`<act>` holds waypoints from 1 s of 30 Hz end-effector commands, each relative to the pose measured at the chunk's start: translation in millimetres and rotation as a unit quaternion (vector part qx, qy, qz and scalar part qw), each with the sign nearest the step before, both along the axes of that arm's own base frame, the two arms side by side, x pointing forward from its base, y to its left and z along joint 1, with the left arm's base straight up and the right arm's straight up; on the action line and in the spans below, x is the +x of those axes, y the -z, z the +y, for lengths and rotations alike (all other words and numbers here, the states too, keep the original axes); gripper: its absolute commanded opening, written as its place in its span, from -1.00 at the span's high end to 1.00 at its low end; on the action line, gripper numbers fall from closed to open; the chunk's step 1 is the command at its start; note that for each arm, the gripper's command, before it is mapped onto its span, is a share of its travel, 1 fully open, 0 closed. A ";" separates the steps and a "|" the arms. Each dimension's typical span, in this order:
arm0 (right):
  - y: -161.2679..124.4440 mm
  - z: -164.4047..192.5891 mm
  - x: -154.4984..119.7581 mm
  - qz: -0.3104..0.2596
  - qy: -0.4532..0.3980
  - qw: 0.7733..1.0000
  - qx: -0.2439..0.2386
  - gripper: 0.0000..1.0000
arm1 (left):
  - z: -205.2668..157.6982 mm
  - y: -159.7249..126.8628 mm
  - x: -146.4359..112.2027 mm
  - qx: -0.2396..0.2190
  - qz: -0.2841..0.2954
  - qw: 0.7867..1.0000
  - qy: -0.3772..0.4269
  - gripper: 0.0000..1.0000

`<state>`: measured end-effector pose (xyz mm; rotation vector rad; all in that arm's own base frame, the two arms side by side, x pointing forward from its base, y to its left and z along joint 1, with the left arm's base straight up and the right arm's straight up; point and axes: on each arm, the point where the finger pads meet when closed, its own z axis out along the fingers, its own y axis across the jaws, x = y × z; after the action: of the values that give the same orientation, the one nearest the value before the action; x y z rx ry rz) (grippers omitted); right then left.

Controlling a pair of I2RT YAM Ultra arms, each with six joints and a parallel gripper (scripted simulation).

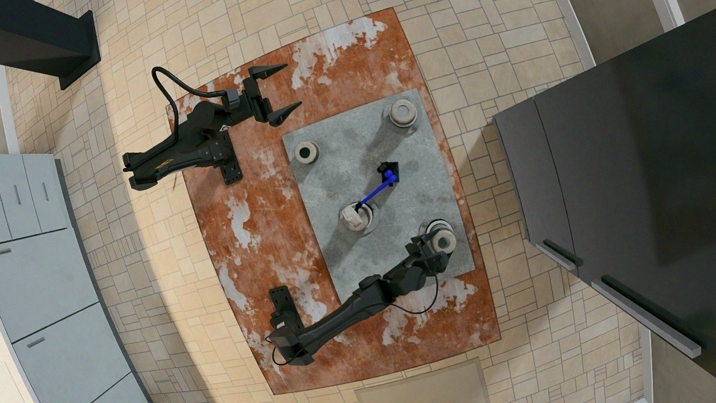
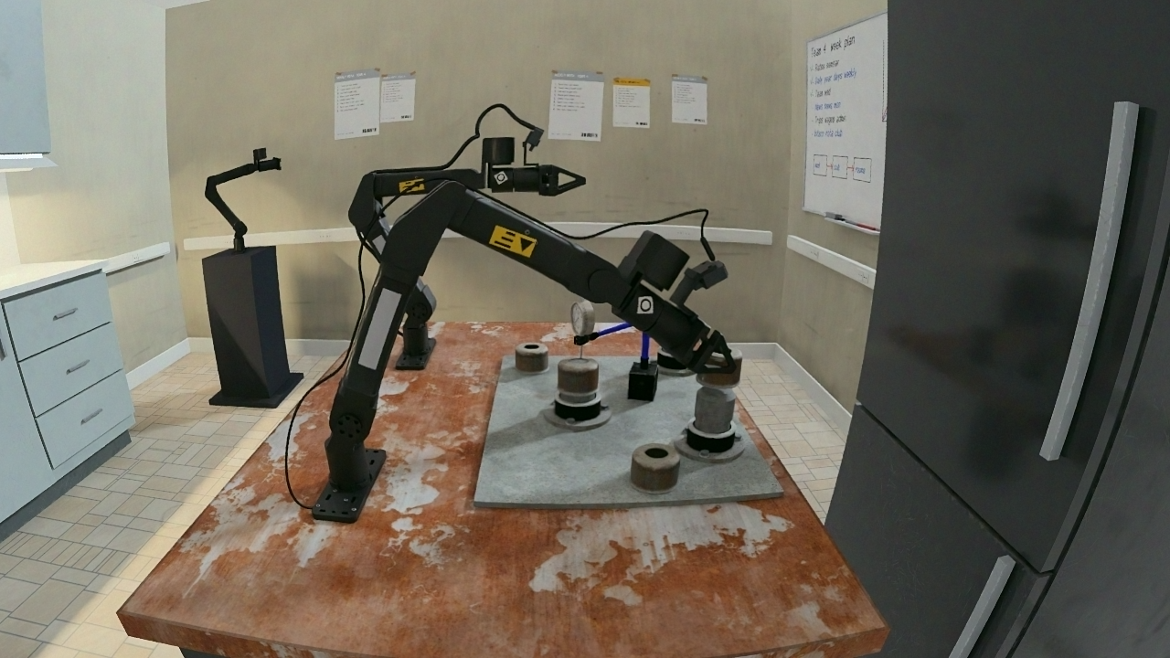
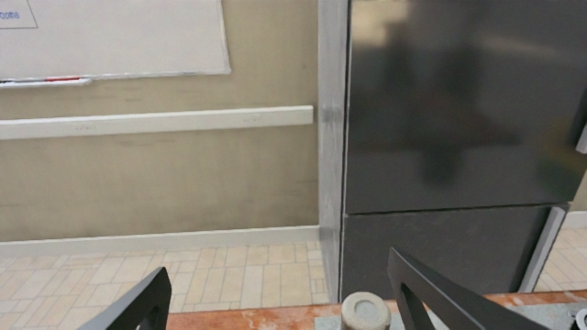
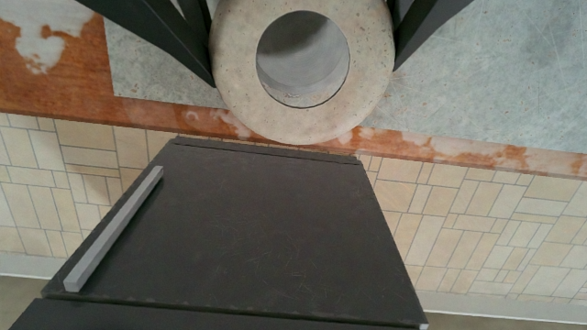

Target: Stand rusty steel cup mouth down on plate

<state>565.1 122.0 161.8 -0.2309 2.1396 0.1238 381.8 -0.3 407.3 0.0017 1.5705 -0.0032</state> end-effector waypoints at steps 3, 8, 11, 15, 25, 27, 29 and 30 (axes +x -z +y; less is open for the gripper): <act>-61.3 0.3 12.6 -0.069 -0.004 0.998 0.014 1.00 | 4.1 -15.4 -4.6 0.000 -0.018 1.000 -0.004 -1.00; -61.3 0.3 12.6 -0.069 -0.004 0.998 0.014 1.00 | 4.1 -15.4 -4.6 0.000 -0.018 1.000 -0.004 -1.00; -61.3 0.3 12.6 -0.069 -0.004 0.998 0.014 1.00 | 4.1 -15.4 -4.6 0.000 -0.018 1.000 -0.004 -1.00; -61.3 0.3 12.6 -0.069 -0.004 0.998 0.014 1.00 | 4.1 -15.4 -4.6 0.000 -0.018 1.000 -0.004 -1.00; -55.0 2.0 12.0 -0.063 -0.004 0.998 0.014 1.00 | 4.1 -15.4 -4.6 0.000 -0.018 1.000 -0.004 -1.00; -64.4 10.1 8.5 -0.072 -0.013 0.997 0.015 1.00 | 4.1 -15.4 -4.6 0.000 -0.018 1.000 -0.004 -1.00; -60.1 10.7 5.0 -0.067 -0.014 0.998 0.015 1.00 | 4.1 -15.4 -4.6 0.000 -0.018 1.000 -0.004 -1.00; -57.6 11.4 1.1 -0.065 -0.015 0.998 0.015 1.00 | 4.1 -15.4 -4.6 0.000 -0.018 1.000 -0.004 -1.00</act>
<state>564.5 122.0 165.4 -0.2306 2.1340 0.1249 381.8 -0.3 407.3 0.0017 1.5705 -0.0032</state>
